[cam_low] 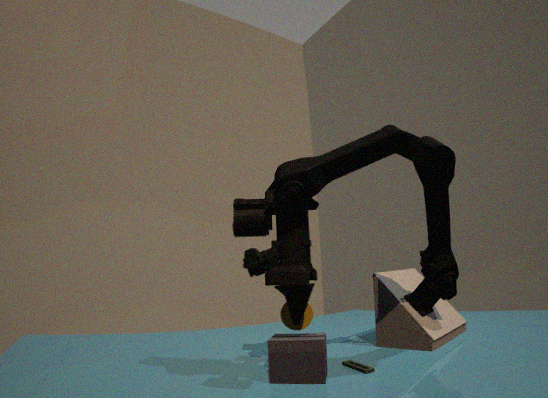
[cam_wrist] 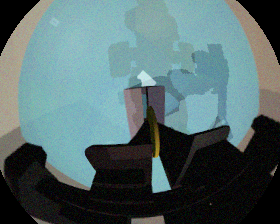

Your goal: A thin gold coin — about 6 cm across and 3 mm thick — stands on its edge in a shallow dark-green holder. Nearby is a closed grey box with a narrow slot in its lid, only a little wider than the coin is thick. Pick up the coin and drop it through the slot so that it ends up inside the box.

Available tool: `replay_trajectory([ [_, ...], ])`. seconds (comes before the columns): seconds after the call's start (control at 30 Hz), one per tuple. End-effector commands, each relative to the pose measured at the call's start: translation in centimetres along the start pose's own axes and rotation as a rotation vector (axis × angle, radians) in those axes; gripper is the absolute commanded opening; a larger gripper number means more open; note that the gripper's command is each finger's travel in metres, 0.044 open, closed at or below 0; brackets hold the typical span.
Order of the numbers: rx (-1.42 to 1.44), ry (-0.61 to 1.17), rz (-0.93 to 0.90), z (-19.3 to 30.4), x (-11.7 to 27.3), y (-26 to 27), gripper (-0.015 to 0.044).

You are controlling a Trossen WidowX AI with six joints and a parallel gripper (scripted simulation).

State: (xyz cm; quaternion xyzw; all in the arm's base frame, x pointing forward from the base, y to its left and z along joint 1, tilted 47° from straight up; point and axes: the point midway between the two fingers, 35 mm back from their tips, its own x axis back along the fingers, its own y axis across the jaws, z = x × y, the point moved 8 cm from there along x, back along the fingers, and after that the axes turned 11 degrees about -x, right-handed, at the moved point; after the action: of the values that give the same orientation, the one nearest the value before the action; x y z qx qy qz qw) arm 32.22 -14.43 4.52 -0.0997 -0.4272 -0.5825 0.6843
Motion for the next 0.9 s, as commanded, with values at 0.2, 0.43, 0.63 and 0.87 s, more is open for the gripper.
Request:
replay_trajectory([
  [0.2, -0.005, 0.004, -0.003, 0.06, -0.54, -0.05, 0.0000],
  [0.43, -0.005, 0.004, -0.003, 0.04, -0.90, -0.03, 0.0000],
  [0.63, 0.000, 0.000, 0.000, 0.04, -0.85, -0.01, 0.0079],
  [0.87, 0.000, 0.000, 0.000, 0.04, -0.85, -0.01, 0.0161],
])
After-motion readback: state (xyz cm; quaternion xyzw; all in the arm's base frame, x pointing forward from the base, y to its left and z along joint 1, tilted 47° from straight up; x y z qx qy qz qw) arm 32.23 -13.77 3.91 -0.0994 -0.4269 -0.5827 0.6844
